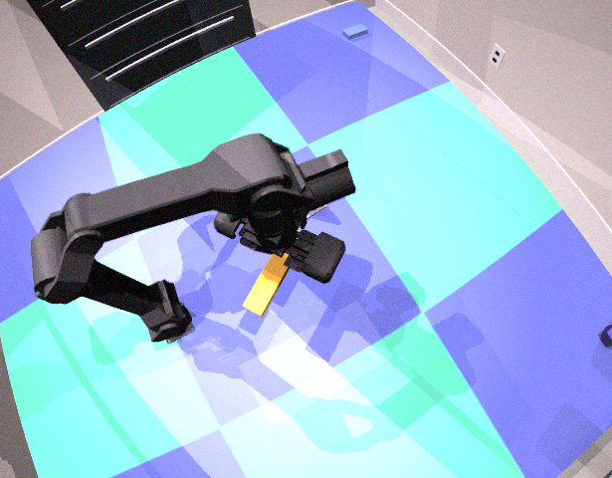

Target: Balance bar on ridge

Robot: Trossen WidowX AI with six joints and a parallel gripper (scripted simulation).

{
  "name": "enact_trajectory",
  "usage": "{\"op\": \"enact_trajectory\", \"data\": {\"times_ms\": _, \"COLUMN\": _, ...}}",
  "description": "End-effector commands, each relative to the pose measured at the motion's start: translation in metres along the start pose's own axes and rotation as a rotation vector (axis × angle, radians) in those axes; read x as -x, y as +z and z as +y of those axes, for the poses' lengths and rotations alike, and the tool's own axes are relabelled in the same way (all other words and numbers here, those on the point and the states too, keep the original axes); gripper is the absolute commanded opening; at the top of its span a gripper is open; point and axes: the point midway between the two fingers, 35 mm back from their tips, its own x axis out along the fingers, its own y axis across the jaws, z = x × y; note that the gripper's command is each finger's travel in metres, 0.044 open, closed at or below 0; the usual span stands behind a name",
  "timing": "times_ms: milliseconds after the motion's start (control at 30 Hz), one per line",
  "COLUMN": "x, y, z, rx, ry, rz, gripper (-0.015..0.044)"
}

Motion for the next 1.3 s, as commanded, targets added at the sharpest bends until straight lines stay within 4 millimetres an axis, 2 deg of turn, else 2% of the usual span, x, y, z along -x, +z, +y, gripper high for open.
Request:
{"op": "enact_trajectory", "data": {"times_ms": 0, "x": 0.004, "y": 0.010, "z": -0.001, "rx": -0.024, "ry": 0.000, "rz": -0.007, "gripper": 0.0000}}
{"op": "enact_trajectory", "data": {"times_ms": 600, "x": 0.013, "y": 0.074, "z": 0.000, "rx": -0.217, "ry": 0.002, "rz": -0.013, "gripper": 0.0000}}
{"op": "enact_trajectory", "data": {"times_ms": 1267, "x": 0.011, "y": 0.148, "z": 0.015, "rx": -0.438, "ry": 0.006, "rz": -0.018, "gripper": 0.0000}}
